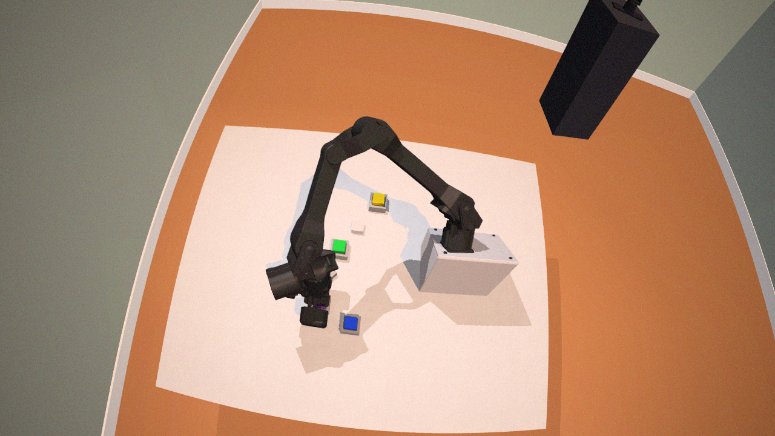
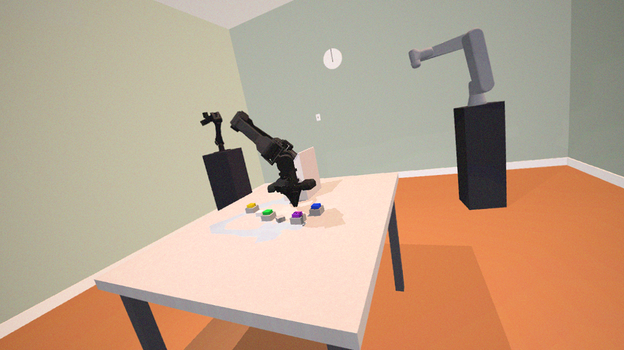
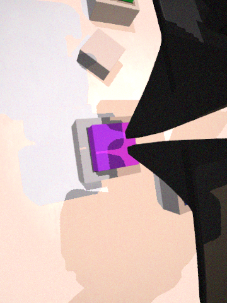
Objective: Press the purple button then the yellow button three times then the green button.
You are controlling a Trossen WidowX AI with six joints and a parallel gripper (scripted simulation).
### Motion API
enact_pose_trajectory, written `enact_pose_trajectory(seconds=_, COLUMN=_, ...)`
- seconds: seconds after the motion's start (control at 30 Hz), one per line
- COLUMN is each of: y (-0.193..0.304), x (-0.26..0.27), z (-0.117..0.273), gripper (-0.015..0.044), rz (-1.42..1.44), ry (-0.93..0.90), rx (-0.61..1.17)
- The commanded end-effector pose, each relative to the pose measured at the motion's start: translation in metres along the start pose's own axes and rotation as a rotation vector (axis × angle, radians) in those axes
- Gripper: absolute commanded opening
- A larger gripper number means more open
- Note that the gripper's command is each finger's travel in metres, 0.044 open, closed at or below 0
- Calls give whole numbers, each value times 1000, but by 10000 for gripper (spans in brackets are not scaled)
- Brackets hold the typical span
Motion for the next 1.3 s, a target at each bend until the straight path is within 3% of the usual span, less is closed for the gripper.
enact_pose_trajectory(seconds=0.0, y=0, x=-1, z=-4, gripper=20, rz=4, ry=5, rx=-2)
enact_pose_trajectory(seconds=0.6, y=0, x=-2, z=-33, gripper=20, rz=4, ry=7, rx=-2)
enact_pose_trajectory(seconds=1.27, y=0, x=-2, z=-34, gripper=20, rz=4, ry=7, rx=-2)
Point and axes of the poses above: the point midway between the two fingers, 35 mm back from their tips, its own z axis back along the fingers, its own x axis across the jaws, y = z × x, the point moved 1 cm from there along z, back along the fingers, and after that the axes turned 10 degrees about -z, right-handed, at the moved point
